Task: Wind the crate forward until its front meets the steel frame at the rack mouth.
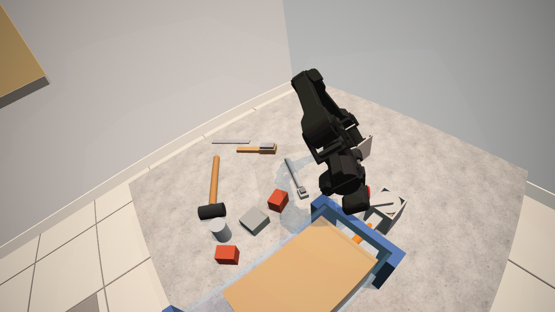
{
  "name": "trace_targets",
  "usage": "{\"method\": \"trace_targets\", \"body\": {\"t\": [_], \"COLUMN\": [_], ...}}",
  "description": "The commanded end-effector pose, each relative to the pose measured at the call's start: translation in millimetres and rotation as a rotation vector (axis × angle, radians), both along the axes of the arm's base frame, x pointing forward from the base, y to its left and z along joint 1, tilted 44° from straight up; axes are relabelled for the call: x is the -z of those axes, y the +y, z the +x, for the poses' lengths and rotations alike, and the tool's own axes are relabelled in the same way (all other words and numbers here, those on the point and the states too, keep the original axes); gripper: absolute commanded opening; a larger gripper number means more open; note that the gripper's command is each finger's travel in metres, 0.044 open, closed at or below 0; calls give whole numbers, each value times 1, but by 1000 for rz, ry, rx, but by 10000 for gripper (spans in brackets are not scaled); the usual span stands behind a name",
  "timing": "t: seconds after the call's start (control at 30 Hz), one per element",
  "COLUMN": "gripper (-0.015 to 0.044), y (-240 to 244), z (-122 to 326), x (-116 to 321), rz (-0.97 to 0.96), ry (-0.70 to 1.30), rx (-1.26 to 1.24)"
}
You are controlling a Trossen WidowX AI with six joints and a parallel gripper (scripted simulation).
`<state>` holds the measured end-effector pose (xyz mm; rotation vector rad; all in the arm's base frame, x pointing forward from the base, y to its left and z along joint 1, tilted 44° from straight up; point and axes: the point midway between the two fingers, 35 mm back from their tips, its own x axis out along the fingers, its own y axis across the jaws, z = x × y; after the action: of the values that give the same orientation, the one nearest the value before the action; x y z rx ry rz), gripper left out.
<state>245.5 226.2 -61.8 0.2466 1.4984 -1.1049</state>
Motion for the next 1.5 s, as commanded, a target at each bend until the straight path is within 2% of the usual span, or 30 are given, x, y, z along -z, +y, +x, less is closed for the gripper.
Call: {"method": "trace_targets", "body": {"t": [0.0,1.47], "gripper": [0,0], "y": [8,56], "z": [8,16], "x": [10,53], "rz": [16,21], "ry": [-19,-20], "rx": [-6,-6]}}
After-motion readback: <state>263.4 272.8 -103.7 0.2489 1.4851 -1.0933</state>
